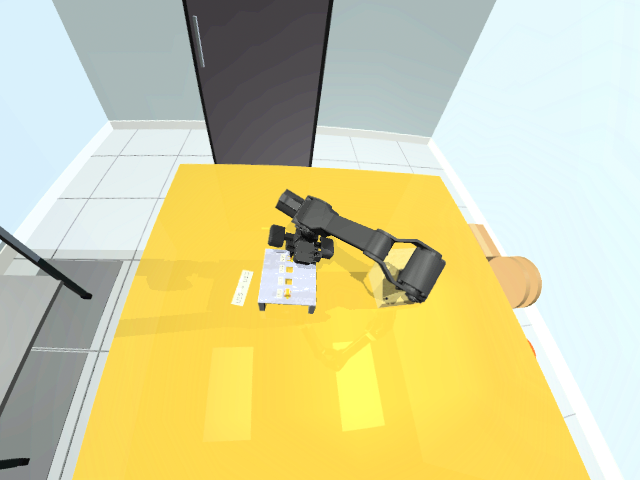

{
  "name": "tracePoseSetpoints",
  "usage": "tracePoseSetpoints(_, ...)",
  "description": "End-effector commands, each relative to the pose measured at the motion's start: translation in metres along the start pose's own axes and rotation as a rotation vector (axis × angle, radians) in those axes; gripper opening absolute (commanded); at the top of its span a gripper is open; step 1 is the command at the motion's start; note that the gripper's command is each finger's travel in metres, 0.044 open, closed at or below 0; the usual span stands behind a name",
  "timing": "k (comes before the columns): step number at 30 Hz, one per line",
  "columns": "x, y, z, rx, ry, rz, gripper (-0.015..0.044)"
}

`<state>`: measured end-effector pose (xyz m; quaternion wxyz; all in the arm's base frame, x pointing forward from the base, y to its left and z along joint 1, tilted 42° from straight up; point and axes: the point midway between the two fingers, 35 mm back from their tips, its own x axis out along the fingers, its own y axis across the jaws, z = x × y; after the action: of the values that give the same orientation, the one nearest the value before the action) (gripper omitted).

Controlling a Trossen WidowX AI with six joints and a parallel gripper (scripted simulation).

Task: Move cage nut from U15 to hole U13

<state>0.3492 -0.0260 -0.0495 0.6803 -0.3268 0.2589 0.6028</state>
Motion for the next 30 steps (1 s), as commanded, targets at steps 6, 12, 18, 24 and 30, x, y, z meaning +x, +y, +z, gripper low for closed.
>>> tracePoseSetpoints(6,-0.001,-0.001,0.001,0.001,-0.002,-0.007,0.0031)
tracePoseSetpoints(12,-0.0011,-0.0008,0.001,0.001,-0.002,-0.013,0.0031)
tracePoseSetpoints(18,-0.0011,-0.0005,0.001,0.001,-0.001,-0.019,0.0031)
tracePoseSetpoints(24,-0.001,-0.0001,0.0009,0.001,-0.001,-0.03,0.0031)
tracePoseSetpoints(30,-0.001,0.0004,0.0009,0.002,-0.001,-0.041,0.0031)
